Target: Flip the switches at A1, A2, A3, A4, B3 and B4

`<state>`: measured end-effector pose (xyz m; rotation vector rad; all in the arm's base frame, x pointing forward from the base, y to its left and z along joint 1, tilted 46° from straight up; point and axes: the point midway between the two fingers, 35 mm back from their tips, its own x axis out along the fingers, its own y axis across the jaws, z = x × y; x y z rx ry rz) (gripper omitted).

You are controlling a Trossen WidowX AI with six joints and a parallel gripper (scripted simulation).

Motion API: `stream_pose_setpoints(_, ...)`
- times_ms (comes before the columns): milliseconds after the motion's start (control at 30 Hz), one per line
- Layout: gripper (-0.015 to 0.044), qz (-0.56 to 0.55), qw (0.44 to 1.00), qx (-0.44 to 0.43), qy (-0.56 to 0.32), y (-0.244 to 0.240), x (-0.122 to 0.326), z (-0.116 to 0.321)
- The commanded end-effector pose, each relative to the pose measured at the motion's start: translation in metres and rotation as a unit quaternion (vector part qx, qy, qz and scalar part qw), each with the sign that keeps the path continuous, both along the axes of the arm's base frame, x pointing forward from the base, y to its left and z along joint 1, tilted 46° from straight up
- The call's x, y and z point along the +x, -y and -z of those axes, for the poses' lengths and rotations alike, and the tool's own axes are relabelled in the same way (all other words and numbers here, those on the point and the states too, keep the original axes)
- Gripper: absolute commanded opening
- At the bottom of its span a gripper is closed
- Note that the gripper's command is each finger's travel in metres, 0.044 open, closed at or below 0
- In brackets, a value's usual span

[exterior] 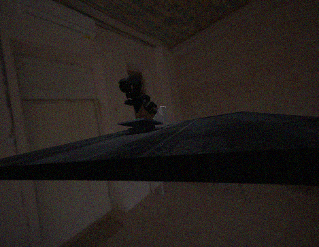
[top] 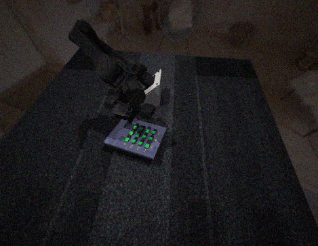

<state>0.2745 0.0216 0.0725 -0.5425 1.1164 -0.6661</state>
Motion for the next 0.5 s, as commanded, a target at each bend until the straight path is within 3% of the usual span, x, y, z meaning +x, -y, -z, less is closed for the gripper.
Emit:
stream_pose_setpoints(0, 0.0000, 0.001, 1.000, 0.001, 0.001, -0.009, -0.001, 0.001)
stream_pose_setpoints(133, 0.0000, 0.001, 1.000, 0.002, 0.002, -0.038, -0.002, 0.025)
stream_pose_setpoints(467, 0.0000, 0.001, 1.000, 0.002, 0.002, -0.039, -0.002, 0.026)
